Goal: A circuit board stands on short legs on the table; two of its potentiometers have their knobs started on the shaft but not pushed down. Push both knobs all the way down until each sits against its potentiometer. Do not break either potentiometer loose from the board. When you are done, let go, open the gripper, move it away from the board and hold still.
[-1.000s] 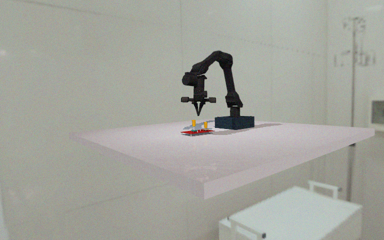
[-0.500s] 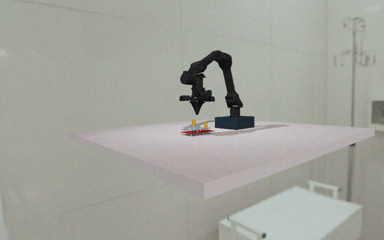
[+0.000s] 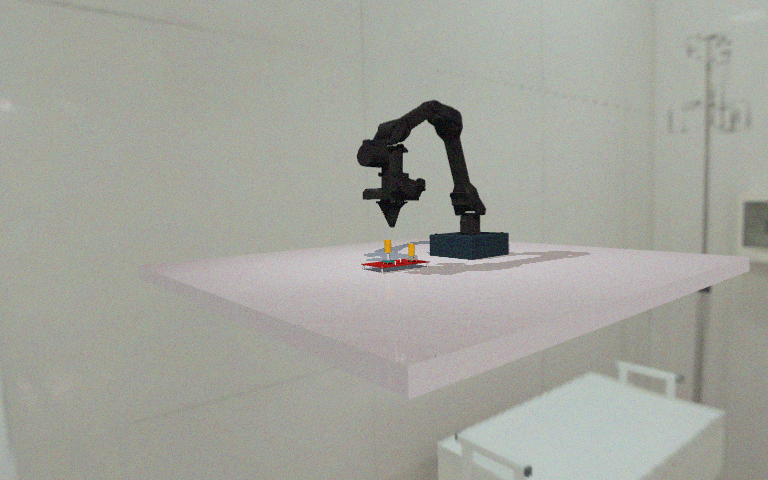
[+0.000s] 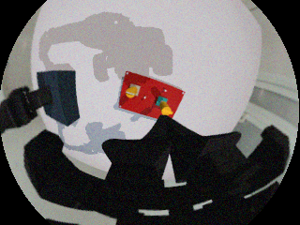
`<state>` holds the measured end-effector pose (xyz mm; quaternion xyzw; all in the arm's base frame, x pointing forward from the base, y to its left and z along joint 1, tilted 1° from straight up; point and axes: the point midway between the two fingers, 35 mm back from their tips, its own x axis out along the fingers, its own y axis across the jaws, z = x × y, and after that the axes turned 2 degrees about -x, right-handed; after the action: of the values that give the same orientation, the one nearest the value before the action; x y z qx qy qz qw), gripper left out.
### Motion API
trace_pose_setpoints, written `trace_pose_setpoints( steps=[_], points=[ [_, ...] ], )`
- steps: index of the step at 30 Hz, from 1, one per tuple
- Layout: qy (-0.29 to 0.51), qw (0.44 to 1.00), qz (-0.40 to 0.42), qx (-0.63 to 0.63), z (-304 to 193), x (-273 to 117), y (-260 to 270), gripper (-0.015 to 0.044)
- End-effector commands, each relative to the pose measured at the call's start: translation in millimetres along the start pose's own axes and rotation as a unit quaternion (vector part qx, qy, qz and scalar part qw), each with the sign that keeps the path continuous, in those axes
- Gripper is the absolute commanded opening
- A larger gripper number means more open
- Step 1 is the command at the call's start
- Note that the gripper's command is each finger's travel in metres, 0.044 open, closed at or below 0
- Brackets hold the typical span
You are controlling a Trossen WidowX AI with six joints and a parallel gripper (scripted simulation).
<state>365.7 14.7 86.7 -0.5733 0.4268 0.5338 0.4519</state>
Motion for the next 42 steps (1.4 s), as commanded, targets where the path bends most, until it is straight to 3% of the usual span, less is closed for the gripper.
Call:
trace_pose_setpoints(
  steps=[1, 14, 28, 42],
  points=[
    [0.000, 0.997, 0.005, -0.082, -1.5, -0.2, -2.8, 0.0000],
    [-0.005, 0.953, 0.011, -0.302, -4.4, -5.6, -8.3, 0.0000],
    [-0.012, 0.855, 0.015, -0.519, -7.4, -11.3, -13.8, 0.0000],
    [-0.012, 0.849, 0.015, -0.528, -7.4, 8.5, -13.2, 0.0000]
  ],
)
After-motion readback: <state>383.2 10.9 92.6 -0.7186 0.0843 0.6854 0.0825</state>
